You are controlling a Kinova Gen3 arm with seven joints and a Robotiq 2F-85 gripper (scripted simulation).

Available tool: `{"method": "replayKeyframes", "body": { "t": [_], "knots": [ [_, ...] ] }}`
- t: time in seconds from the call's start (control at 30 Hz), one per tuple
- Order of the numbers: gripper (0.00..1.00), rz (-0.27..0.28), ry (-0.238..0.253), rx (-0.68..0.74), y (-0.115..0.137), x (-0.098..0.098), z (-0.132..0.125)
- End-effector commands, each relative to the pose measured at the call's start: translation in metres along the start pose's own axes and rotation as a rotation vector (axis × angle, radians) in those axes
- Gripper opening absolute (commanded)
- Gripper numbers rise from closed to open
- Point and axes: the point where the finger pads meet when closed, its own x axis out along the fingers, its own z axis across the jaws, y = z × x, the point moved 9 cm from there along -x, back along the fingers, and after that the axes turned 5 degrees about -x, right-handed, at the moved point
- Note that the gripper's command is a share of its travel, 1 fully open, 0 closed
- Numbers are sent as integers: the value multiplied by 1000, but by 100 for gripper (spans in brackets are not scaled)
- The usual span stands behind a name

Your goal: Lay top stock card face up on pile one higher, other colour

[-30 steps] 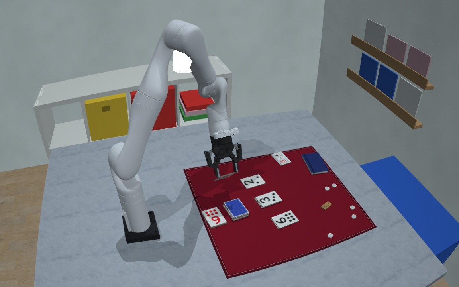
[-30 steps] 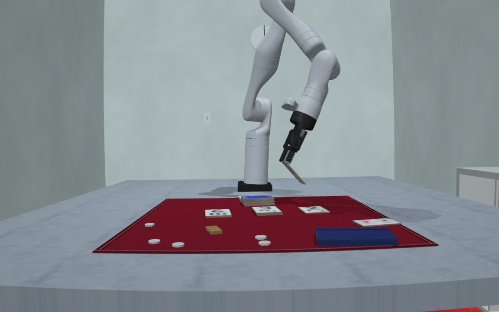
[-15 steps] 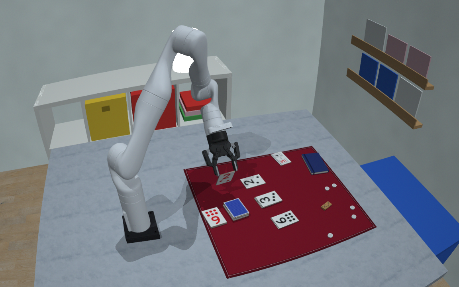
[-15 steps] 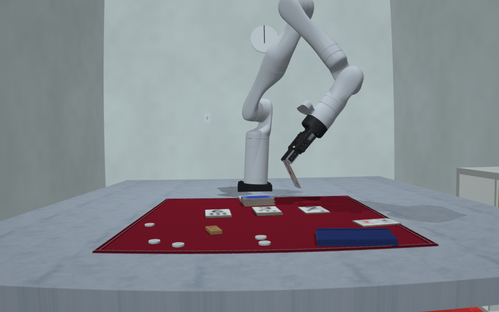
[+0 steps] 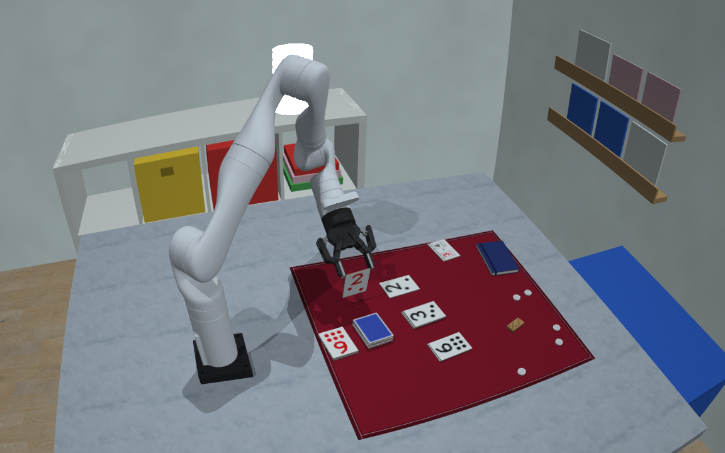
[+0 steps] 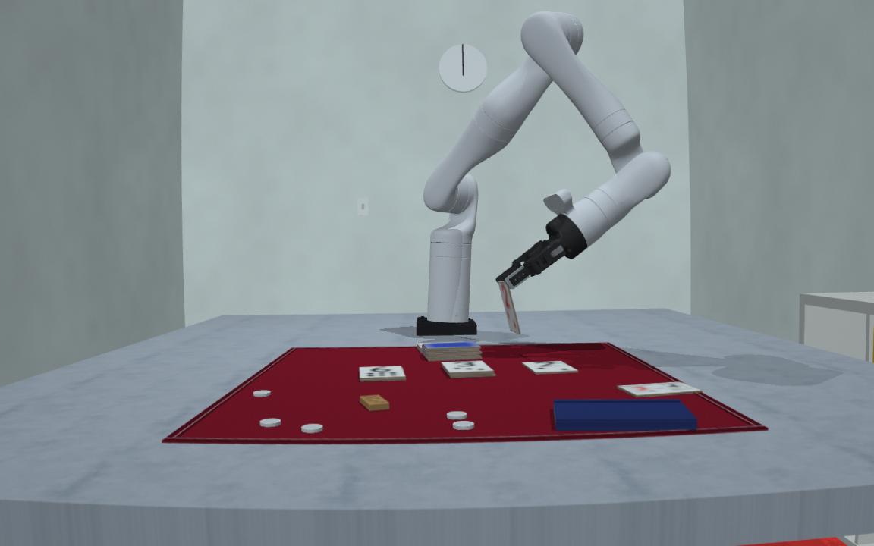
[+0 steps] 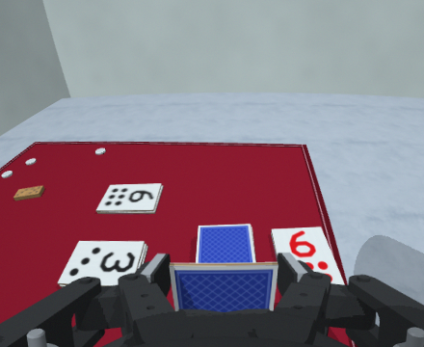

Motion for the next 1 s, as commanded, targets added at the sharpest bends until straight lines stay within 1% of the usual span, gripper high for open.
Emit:
{"method": "replayKeyframes", "body": {
  "t": [0.0, 0.27, 0.33, 0.57, 0.77, 0.83, 0.9, 0.97],
  "knots": [
    [71, 44, -1, -23, -15, 0, 2],
    [71, 167, -10, -23, -28, 1, 1],
    [71, 167, -10, -23, -28, 1, 1],
    [71, 255, -16, -23, -38, 3, 0],
    [71, 313, -20, -23, -44, 5, 0],
    [71, 329, -21, -23, -45, 6, 0],
    [71, 329, -21, -23, -45, 6, 0],
    [71, 343, -22, -23, -47, 6, 0]
  ]
}}
